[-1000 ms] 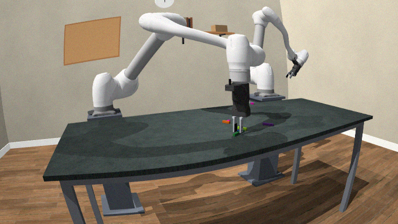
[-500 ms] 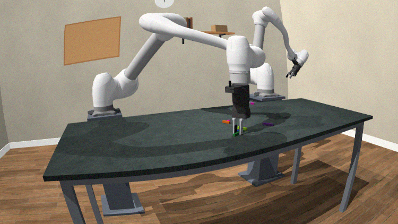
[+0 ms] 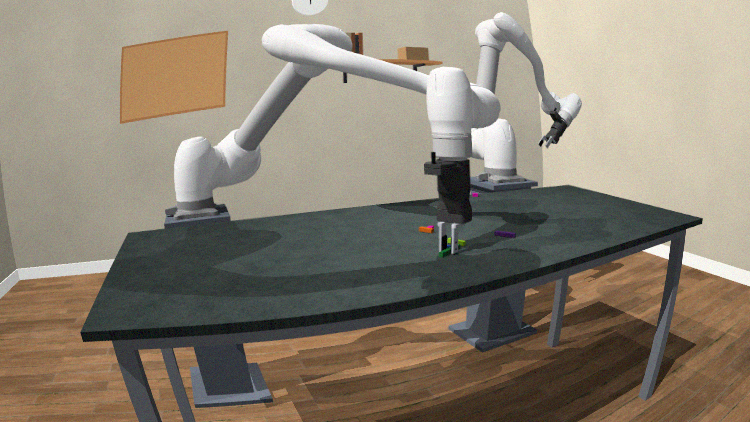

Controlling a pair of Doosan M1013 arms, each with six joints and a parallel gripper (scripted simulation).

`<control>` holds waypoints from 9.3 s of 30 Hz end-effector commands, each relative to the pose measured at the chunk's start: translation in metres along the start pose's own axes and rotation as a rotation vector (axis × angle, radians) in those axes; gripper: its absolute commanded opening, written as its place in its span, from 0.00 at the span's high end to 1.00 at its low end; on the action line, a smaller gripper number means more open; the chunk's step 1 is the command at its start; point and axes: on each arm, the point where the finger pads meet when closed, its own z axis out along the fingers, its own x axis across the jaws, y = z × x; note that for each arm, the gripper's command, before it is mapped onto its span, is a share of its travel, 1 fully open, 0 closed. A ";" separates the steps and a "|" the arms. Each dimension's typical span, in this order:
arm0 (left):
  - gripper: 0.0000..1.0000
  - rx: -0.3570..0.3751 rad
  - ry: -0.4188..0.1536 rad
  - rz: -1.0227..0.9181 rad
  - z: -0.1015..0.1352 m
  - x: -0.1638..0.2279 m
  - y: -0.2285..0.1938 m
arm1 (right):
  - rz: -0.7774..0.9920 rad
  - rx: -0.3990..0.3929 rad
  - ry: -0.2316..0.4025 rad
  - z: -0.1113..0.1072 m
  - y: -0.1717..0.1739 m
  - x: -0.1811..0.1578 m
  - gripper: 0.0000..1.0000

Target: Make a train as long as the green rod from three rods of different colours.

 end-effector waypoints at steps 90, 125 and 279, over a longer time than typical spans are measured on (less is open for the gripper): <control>0.00 -0.001 0.000 0.000 0.000 0.000 0.000 | 0.000 -0.001 -0.002 -0.102 0.015 -0.030 0.76; 0.00 -0.001 0.000 0.000 0.000 0.000 0.000 | 0.000 -0.001 -0.002 -0.072 0.040 -0.068 0.76; 0.00 -0.001 0.000 0.000 0.000 0.000 0.000 | 0.000 -0.001 -0.002 -0.022 0.040 -0.070 0.46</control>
